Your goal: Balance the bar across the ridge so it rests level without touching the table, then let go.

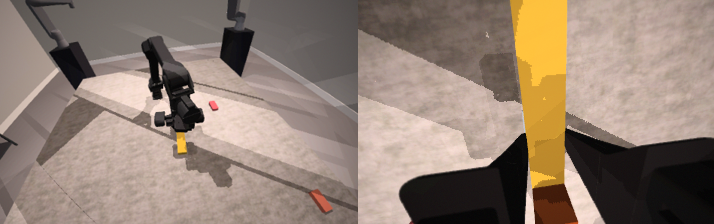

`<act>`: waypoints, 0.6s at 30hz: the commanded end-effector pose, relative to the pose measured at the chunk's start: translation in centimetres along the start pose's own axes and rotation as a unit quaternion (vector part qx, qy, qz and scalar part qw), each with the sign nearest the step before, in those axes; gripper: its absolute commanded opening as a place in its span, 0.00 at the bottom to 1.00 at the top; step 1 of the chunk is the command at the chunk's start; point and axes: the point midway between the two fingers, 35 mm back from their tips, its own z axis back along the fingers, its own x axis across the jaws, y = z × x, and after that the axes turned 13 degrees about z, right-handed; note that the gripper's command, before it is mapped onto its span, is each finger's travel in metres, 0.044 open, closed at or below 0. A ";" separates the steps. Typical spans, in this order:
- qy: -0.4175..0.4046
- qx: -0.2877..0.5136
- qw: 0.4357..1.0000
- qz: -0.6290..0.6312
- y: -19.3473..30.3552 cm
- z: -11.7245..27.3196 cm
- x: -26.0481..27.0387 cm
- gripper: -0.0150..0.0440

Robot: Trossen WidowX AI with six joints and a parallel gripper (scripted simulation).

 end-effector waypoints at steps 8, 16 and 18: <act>0.000 0.000 1.000 -0.002 0.0 -0.2 0.0 0.25; 0.000 0.000 1.000 -0.002 0.0 -0.3 0.0 0.25; 0.000 0.000 1.000 -0.002 0.0 -0.3 0.0 0.25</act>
